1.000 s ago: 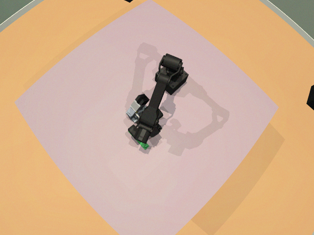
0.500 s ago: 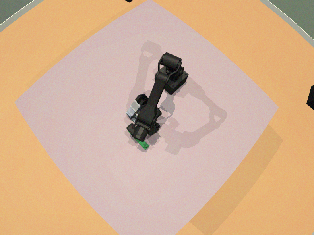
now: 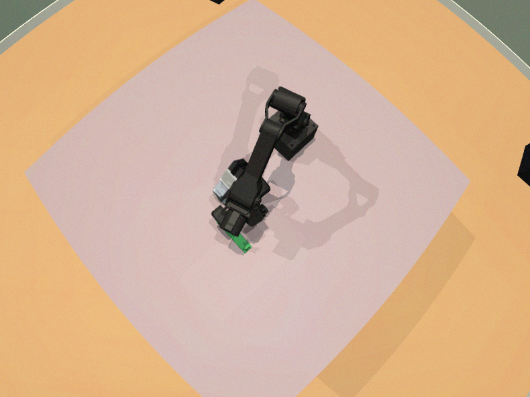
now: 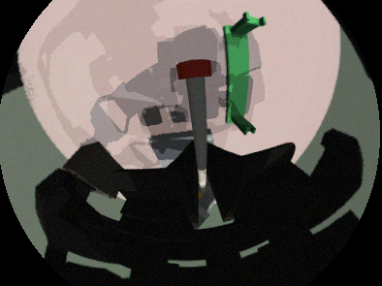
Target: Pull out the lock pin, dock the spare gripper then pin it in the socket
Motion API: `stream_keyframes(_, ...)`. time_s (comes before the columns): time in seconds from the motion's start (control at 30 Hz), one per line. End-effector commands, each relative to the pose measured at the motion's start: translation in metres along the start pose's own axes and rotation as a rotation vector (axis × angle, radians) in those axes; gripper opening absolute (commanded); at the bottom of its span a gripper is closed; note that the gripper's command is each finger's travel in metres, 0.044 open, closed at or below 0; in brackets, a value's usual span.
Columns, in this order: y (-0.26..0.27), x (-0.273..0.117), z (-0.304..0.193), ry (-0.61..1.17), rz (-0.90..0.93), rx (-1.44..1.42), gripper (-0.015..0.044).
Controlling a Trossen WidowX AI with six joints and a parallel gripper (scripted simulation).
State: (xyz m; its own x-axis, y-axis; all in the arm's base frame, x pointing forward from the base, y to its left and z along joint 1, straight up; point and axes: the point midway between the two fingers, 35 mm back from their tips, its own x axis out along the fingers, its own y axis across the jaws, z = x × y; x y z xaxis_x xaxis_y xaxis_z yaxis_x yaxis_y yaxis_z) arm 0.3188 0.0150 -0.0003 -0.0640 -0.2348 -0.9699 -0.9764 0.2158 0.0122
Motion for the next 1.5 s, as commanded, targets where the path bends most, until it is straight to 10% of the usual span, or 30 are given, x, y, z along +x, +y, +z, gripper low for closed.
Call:
stream_keyframes(0.0, 0.000, 0.000, -0.003, -0.004, -0.002, -0.001, 0.0000)
stream_keyframes(0.4, 0.000, 0.002, -0.011, -0.004, 0.004, -0.003, 0.0000)
stream_keyframes(0.67, 0.000, 0.002, -0.009, 0.000, 0.007, -0.001, 0.0200)
stream_keyframes(1.47, 0.002, -0.040, 0.011, 0.010, 0.017, -0.013, 0.0200)
